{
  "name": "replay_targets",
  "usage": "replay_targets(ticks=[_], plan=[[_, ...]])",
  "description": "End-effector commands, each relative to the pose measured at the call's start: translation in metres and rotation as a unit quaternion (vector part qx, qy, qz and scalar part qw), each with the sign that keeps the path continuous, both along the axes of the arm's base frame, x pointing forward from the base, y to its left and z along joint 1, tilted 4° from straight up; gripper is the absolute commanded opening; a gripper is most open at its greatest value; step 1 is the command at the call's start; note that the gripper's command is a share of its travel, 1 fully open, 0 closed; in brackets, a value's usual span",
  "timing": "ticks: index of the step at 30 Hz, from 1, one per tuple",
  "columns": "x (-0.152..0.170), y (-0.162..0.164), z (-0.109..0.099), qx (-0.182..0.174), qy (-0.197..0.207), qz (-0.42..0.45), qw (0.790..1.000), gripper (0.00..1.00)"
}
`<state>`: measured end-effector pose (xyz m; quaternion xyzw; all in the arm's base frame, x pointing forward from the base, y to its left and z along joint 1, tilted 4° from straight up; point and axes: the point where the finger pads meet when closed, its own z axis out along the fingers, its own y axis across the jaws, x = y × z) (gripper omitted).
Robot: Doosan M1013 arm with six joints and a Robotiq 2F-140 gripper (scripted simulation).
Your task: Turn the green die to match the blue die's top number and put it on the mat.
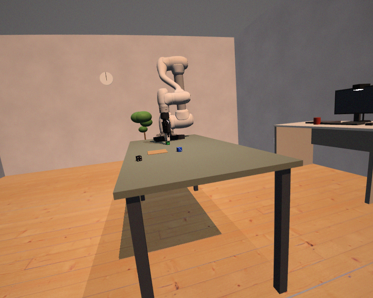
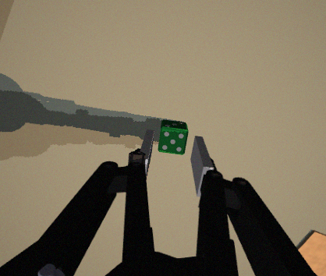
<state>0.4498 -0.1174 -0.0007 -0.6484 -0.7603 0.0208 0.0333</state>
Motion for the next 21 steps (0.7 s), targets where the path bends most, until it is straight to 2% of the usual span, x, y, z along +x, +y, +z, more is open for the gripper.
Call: replay_targets(ticks=[1, 14, 21], plan=[[0.000, 0.000, 0.000, 0.000, 0.000, 0.000, 1.000, 0.35], [-0.001, 0.000, -0.014, 0.000, 0.000, 0.000, 1.000, 0.35], [-0.002, 0.000, -0.029, 0.000, 0.000, 0.000, 1.000, 0.35]])
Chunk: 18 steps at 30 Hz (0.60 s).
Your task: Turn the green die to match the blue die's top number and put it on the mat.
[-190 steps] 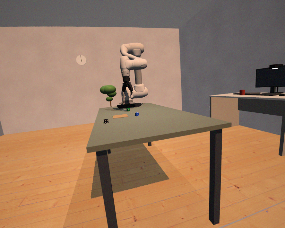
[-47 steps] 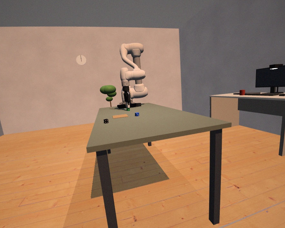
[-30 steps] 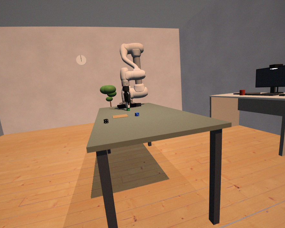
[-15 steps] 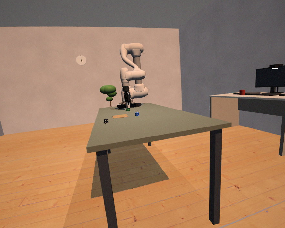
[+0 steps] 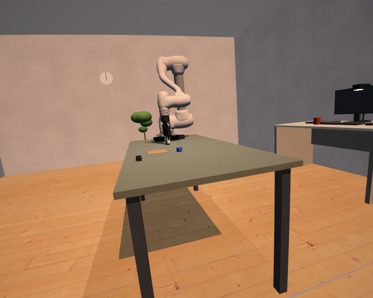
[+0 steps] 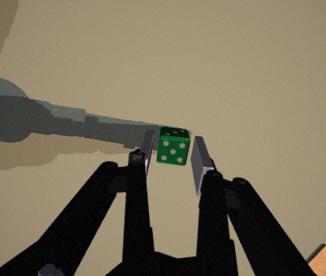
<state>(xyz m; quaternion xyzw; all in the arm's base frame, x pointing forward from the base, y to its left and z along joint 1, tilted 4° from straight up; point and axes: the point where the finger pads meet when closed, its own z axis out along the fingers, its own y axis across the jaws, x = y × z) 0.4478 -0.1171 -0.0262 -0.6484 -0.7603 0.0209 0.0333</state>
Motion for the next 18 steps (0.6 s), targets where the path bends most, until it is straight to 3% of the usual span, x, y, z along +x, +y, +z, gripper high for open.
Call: replay_targets(ticks=[1, 18], plan=[[-0.0003, 0.0001, -0.0050, 0.000, 0.000, 0.000, 1.000, 0.35], [-0.0008, 0.0002, -0.0106, 0.000, 0.000, 0.000, 1.000, 0.35]])
